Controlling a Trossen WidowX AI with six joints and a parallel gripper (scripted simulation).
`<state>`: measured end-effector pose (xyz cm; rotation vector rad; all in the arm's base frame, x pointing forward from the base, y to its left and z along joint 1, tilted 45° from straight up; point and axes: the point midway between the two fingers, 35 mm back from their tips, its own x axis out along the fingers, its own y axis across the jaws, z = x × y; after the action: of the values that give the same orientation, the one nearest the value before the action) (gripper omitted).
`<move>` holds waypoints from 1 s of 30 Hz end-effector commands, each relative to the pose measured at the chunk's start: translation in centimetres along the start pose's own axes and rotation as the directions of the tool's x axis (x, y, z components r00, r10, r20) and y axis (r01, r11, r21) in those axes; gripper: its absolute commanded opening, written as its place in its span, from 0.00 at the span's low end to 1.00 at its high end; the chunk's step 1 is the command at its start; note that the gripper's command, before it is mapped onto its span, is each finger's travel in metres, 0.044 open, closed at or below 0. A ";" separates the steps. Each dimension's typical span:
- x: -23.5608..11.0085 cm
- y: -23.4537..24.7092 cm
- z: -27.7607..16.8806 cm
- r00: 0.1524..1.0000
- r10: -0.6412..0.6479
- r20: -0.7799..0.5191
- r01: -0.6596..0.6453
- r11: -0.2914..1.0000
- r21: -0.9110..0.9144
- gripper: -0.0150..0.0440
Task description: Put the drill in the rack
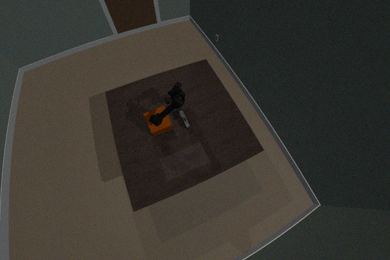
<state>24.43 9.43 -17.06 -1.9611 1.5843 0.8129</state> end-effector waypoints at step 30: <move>-1.2 -0.4 0.0 1.000 -0.002 0.006 0.002 1.000 0.006 0.25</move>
<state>24.55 10.08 -16.41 -1.9609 1.5836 0.8130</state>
